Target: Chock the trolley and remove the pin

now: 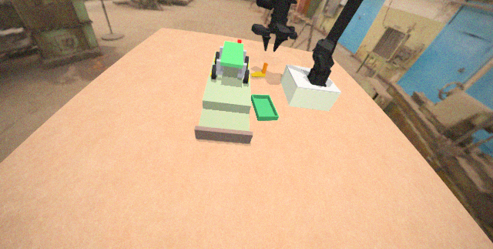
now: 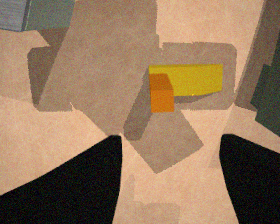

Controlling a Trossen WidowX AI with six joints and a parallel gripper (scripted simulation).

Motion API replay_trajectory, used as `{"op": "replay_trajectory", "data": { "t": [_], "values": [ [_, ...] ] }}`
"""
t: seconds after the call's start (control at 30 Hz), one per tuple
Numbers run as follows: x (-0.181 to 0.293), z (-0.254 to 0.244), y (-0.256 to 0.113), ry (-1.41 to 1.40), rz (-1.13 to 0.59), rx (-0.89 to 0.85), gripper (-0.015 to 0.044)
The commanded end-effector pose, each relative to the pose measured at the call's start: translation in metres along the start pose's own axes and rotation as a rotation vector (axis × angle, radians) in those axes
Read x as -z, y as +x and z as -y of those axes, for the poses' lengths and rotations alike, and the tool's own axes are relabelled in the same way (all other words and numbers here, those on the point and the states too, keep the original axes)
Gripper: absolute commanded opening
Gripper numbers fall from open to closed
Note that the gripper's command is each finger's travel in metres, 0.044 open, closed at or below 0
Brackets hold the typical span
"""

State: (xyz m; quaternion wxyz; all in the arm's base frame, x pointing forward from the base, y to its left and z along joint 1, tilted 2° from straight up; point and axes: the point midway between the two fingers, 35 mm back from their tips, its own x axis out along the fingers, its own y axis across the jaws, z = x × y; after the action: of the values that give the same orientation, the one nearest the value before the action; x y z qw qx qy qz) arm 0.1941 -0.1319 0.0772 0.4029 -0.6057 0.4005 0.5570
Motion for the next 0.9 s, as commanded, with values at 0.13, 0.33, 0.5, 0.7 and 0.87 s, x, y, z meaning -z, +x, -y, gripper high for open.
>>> {"op": "replay_trajectory", "data": {
  "t": [0.13, 0.33, 0.5, 0.7, 0.87],
  "values": [
    [0.001, 0.0, 0.008, -0.028, 0.002, -0.007, 0.019],
    [0.002, 0.001, 0.03, -0.028, 0.002, -0.007, 0.019],
    [0.001, 0.0, 0.044, -0.028, 0.003, -0.007, 0.019],
    [0.001, 0.0, 0.046, -0.028, 0.003, -0.007, 0.019],
    [0.001, 0.0, 0.054, -0.028, 0.003, -0.007, 0.019]
  ]
}}
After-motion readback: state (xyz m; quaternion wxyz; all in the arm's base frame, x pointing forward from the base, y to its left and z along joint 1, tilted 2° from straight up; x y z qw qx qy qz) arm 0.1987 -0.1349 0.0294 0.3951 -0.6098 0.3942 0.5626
